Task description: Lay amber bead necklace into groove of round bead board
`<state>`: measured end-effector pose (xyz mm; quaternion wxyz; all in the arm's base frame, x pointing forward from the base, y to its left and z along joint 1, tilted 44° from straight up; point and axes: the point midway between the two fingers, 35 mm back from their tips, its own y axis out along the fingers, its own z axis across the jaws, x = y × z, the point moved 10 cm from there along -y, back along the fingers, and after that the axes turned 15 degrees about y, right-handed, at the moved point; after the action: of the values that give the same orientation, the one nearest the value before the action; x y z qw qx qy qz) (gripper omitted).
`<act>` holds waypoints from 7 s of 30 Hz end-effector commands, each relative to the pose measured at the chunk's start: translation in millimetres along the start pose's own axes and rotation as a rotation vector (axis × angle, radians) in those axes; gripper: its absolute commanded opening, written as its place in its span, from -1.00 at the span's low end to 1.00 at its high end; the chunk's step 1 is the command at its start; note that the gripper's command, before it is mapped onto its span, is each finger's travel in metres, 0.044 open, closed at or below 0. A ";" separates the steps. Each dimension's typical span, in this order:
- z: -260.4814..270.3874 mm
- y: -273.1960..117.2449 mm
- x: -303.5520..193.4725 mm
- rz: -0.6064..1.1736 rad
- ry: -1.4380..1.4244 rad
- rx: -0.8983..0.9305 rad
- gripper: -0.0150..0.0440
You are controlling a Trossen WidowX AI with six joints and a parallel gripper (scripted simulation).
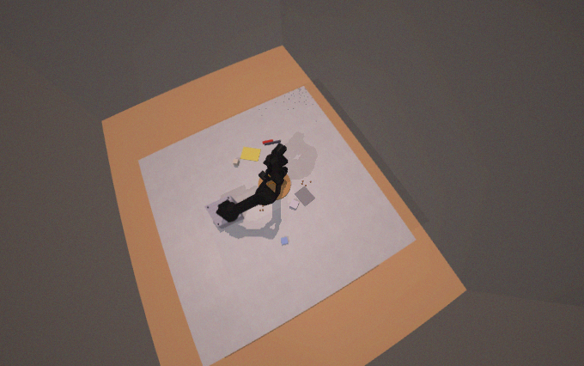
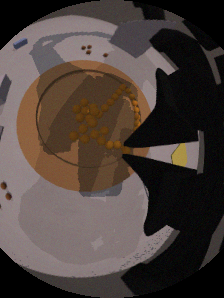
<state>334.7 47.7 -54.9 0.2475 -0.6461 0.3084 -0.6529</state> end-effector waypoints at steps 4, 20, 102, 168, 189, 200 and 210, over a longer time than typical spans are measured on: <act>2.8 4.0 -0.2 -0.002 0.002 -0.001 -0.49; 2.4 4.6 -0.7 0.002 0.005 0.000 0.40; -82.1 -1.8 36.4 0.001 -1.216 -0.001 -0.08; -83.9 0.7 37.1 0.000 -1.219 -0.006 -0.49; -98.2 8.5 46.9 0.000 -1.220 -0.007 -0.49; -96.6 5.9 46.5 0.001 -1.215 -0.002 0.13; -97.2 4.4 46.7 0.000 -1.220 -0.004 1.00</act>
<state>235.2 19.0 -23.3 0.3779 -0.9043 0.1124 -0.1638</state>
